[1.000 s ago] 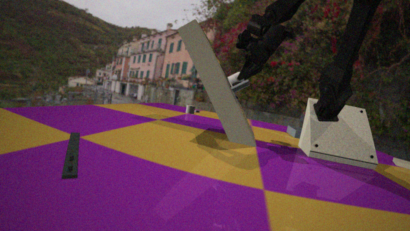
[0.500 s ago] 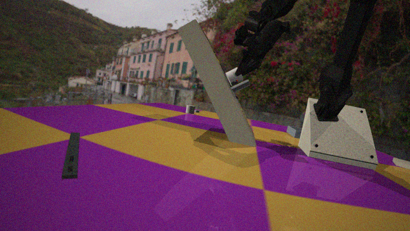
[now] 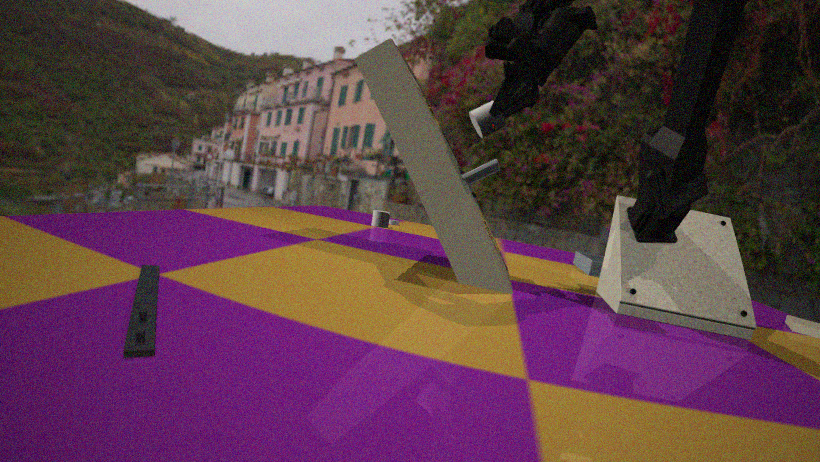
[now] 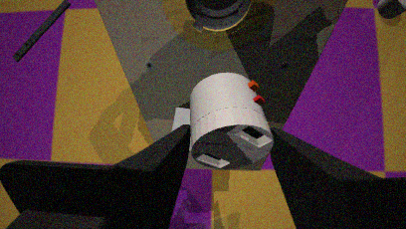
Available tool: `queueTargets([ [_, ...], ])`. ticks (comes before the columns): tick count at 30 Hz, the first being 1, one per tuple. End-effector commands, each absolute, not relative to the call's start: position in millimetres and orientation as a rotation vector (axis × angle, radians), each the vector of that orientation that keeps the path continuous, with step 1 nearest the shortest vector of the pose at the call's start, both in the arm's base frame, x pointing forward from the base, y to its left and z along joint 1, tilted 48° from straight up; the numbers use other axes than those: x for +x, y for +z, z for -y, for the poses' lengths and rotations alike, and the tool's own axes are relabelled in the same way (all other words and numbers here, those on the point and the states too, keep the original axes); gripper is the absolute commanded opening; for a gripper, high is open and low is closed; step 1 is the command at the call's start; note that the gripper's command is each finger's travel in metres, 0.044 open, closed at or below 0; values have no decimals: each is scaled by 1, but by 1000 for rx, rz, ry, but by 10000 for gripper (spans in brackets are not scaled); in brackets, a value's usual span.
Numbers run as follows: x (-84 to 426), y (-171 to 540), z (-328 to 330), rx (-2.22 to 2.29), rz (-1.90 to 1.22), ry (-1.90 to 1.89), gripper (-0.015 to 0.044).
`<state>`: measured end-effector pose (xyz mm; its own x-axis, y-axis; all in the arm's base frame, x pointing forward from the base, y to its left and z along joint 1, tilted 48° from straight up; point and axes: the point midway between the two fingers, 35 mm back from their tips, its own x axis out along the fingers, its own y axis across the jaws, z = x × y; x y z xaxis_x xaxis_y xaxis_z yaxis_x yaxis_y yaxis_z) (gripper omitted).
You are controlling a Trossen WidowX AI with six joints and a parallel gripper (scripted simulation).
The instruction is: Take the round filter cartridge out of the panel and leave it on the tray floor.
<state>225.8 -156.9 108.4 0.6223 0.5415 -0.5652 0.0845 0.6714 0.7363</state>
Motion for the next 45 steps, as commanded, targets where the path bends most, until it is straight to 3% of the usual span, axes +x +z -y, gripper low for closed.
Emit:
queueTargets([
  [1, 214, 122, 170, 802, -868, 298, 0],
  [27, 204, 60, 222, 829, -884, 287, 0],
  [45, 105, -28, 287, 1243, -1171, -379, 0],
])
